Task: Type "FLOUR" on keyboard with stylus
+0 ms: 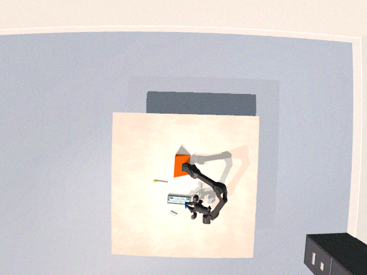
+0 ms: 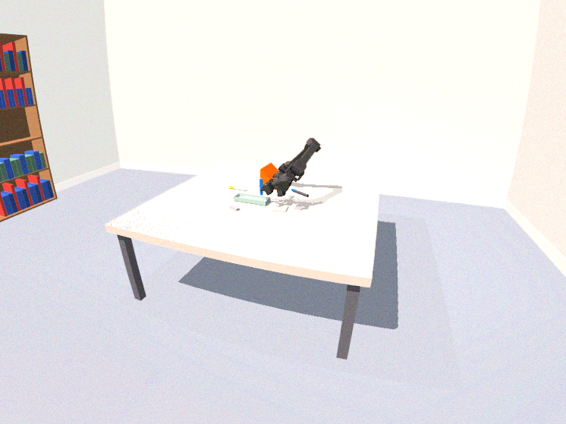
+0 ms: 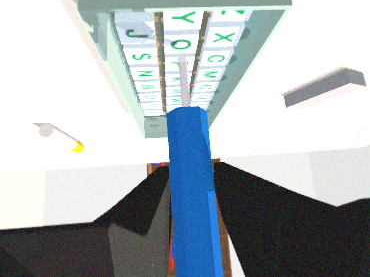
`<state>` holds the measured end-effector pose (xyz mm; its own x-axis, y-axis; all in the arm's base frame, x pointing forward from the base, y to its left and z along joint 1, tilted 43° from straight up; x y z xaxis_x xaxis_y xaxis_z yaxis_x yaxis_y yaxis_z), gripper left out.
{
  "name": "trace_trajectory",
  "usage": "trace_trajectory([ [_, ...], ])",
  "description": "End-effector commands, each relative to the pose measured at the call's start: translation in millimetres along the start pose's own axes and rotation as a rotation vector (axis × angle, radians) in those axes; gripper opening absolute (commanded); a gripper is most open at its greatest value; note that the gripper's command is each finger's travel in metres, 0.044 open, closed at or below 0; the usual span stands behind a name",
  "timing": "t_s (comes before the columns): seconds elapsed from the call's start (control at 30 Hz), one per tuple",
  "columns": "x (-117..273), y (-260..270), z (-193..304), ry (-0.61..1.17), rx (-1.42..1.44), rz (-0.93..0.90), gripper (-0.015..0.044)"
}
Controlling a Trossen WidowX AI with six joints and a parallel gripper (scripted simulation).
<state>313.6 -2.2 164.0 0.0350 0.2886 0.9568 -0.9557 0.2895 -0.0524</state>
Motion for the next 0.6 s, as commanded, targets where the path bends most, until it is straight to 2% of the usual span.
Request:
trace_trajectory([
  [0.0,-1.7,0.2,-1.6,-0.001,-0.003,-0.003,0.0081],
  [0.57,-5.2,1.1,-7.6,-0.002,-0.003,-0.003,0.0081],
])
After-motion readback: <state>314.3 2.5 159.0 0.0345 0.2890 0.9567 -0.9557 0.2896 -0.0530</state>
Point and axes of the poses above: the point midway between the two fingers, 35 mm back from their tips, its own x axis back along the fingers, its own y axis across the jaws, z = x × y, the point moved 9 cm from there along x, back along the fingers, and after that the axes turned 9 degrees about -x, right-handed, at the moved point
